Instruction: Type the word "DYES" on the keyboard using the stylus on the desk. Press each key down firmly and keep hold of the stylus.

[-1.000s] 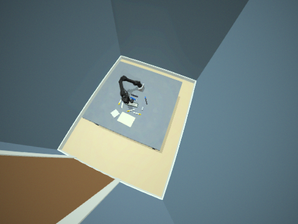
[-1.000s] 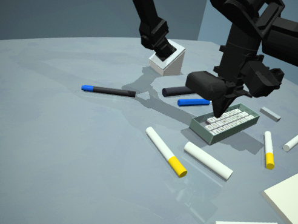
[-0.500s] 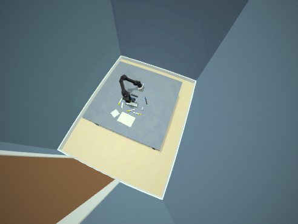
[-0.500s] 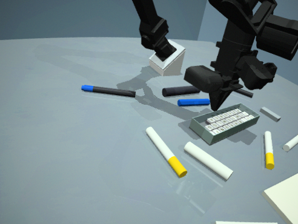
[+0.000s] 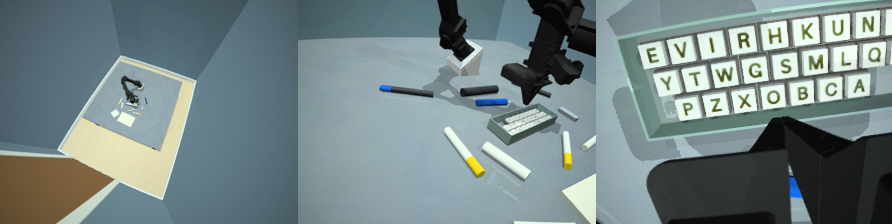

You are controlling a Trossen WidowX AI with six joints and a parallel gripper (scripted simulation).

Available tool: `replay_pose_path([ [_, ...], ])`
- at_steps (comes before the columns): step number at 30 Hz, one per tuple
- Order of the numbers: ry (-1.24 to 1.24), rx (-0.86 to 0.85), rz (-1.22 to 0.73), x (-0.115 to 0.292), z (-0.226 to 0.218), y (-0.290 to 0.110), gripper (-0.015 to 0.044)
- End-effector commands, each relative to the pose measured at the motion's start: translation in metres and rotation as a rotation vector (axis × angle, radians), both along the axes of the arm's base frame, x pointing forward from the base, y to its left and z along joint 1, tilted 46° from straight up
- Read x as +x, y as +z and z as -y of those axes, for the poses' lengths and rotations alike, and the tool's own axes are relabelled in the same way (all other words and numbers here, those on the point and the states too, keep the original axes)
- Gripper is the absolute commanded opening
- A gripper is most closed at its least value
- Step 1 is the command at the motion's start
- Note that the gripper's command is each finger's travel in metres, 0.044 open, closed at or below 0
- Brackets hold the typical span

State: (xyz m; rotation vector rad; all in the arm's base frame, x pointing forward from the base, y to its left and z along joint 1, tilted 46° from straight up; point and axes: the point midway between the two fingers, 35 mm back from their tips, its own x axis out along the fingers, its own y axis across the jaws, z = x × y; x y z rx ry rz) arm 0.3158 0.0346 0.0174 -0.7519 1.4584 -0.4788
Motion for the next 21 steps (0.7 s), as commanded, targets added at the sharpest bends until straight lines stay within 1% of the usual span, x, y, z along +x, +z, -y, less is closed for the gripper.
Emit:
replay_pose_path([
  [1,0.002,-0.004,-0.011,-0.007,-0.014,-0.017,0.0],
  [12,0.002,-0.004,-0.011,-0.007,-0.016,-0.015,0.0],
  [17,0.003,-0.002,-0.012,-0.011,-0.055,0.023,0.0],
  [21,0.002,-0.002,-0.012,-0.012,-0.057,0.025,0.0],
])
